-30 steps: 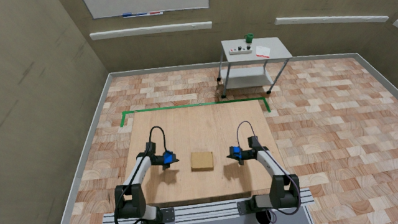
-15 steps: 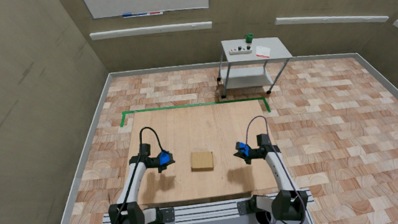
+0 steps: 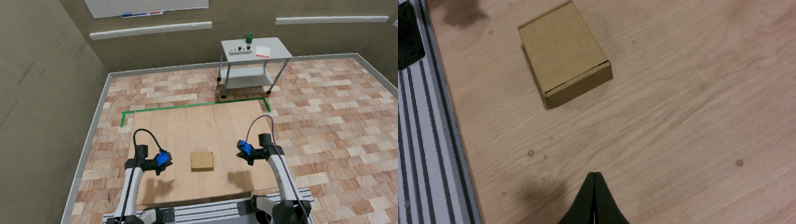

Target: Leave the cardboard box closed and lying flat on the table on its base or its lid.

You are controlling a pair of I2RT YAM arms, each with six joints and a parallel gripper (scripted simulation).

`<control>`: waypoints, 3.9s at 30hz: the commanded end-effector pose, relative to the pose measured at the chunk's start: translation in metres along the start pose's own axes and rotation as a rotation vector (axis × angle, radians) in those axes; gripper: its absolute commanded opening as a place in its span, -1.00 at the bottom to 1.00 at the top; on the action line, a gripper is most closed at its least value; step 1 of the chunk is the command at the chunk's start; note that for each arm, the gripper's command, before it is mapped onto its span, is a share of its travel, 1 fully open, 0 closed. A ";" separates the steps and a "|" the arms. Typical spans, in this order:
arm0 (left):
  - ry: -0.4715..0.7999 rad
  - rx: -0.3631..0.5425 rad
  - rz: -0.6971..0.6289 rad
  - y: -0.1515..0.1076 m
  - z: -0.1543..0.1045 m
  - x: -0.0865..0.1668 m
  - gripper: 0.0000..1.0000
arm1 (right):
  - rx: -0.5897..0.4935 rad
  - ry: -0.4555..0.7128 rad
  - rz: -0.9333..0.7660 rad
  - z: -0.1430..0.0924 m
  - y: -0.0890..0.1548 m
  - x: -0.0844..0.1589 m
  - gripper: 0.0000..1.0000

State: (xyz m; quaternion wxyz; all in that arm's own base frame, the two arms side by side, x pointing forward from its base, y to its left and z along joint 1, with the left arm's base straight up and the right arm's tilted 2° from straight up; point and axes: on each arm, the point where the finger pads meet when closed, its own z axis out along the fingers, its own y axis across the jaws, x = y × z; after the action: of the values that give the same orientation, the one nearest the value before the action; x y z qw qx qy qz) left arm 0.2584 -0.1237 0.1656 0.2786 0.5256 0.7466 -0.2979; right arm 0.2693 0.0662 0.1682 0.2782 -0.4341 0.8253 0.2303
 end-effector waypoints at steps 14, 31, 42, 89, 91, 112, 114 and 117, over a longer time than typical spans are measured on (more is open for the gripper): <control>0.121 -0.142 -0.209 0.007 -0.003 -0.004 -0.98 | 0.159 0.108 0.184 -0.010 -0.003 -0.011 -0.98; 0.244 -0.245 -0.434 0.003 -0.002 -0.001 -0.98 | 0.243 0.261 0.415 -0.004 -0.001 -0.004 -0.98; 0.330 -0.330 -0.586 0.004 -0.001 0.000 -0.98 | 0.327 0.353 0.562 -0.003 -0.001 -0.003 -0.98; 0.628 -0.649 -1.122 0.003 0.000 0.002 -0.98 | 0.546 0.542 0.924 -0.010 0.001 -0.008 -0.98; 0.627 -0.651 -1.126 0.004 0.000 0.002 -0.98 | 0.546 0.542 0.924 -0.010 0.001 -0.008 -0.98; 0.611 -0.643 -1.121 0.002 -0.001 0.002 -0.98 | 0.535 0.566 0.926 -0.004 0.000 -0.001 -0.98; 0.611 -0.643 -1.121 0.002 -0.001 0.002 -0.98 | 0.535 0.566 0.926 -0.004 0.000 -0.001 -0.98; 0.611 -0.643 -1.121 0.002 -0.001 0.002 -0.98 | 0.535 0.566 0.926 -0.004 0.000 -0.001 -0.98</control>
State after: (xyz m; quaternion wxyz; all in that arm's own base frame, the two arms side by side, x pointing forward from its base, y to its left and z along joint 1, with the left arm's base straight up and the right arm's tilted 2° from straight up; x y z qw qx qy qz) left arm 0.2599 -0.1210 0.1612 -0.0003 0.0171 0.9999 -0.0017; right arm 0.2692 0.0640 0.1659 0.0098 0.0113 0.9998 -0.0134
